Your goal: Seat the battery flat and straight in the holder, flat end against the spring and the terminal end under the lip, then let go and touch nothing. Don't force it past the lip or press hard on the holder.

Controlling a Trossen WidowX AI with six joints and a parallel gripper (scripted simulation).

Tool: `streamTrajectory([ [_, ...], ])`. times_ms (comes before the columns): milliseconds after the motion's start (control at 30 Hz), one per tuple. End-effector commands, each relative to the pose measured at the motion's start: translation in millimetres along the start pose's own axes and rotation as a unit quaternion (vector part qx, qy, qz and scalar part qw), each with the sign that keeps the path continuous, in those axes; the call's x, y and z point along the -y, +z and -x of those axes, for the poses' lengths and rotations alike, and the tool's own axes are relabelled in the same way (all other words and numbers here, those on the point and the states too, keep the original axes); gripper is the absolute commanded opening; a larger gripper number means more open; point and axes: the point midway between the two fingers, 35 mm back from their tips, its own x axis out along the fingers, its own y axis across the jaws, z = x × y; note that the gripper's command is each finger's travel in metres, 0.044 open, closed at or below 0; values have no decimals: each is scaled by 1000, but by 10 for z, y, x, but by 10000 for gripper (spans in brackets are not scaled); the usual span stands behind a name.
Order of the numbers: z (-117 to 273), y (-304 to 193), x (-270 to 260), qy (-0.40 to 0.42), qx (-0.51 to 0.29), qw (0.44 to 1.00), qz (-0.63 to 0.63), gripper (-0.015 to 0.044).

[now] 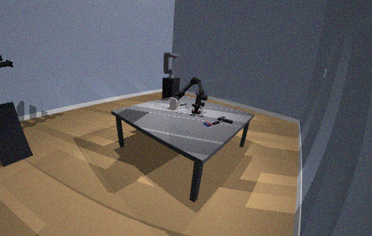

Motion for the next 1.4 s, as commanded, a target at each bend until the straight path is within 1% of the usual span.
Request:
streamTrajectory([
  [0, -12, 22, -8, 0, -3, 1000, -2, 68],
  [400, -12, 23, -7, 0, -4, 1000, -2, 68],
  [533, -12, 23, -7, 0, -4, 1000, -2, 169],
  [1000, 139, 16, 20, 1, -3, 1000, -3, 169],
  [1067, 177, 12, 38, 1, -4, 1000, -6, 222],
  [1267, 768, 2, 127, -1, -4, 1000, -3, 379],
  [1333, 839, -7, 133, -1, -4, 1000, -3, 432],
  [1367, 838, -4, 144, -1, -4, 1000, -3, 440],
])
